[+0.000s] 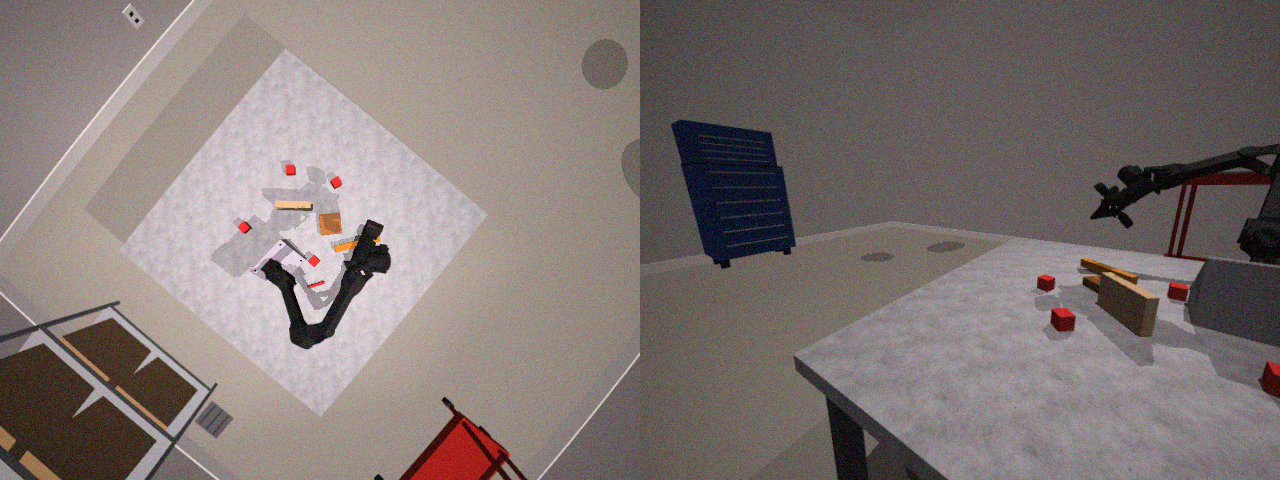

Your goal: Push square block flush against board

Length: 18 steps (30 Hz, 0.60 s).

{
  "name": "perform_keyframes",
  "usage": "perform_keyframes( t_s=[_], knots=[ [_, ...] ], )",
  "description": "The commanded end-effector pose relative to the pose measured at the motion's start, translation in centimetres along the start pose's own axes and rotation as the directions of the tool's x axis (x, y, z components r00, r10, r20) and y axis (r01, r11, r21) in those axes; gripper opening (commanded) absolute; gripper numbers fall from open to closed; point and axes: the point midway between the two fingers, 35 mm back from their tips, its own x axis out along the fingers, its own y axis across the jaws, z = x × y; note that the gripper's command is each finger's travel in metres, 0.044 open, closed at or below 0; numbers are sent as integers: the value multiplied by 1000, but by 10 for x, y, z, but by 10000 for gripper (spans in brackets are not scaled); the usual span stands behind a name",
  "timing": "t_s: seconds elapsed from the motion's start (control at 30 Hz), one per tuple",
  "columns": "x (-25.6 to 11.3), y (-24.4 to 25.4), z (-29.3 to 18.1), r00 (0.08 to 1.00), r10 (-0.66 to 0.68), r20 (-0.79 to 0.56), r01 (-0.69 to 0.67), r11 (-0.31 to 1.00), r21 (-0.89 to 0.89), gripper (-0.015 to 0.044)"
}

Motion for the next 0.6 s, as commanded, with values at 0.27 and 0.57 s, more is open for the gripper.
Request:
perform_keyframes(
  t_s=[0.27,0.57],
  knots=[
    [36,24,-73,970,-118,-211,56,959,-279,0],
    [51,34,-132,917,-232,-324,45,868,-495,0]
  ],
)
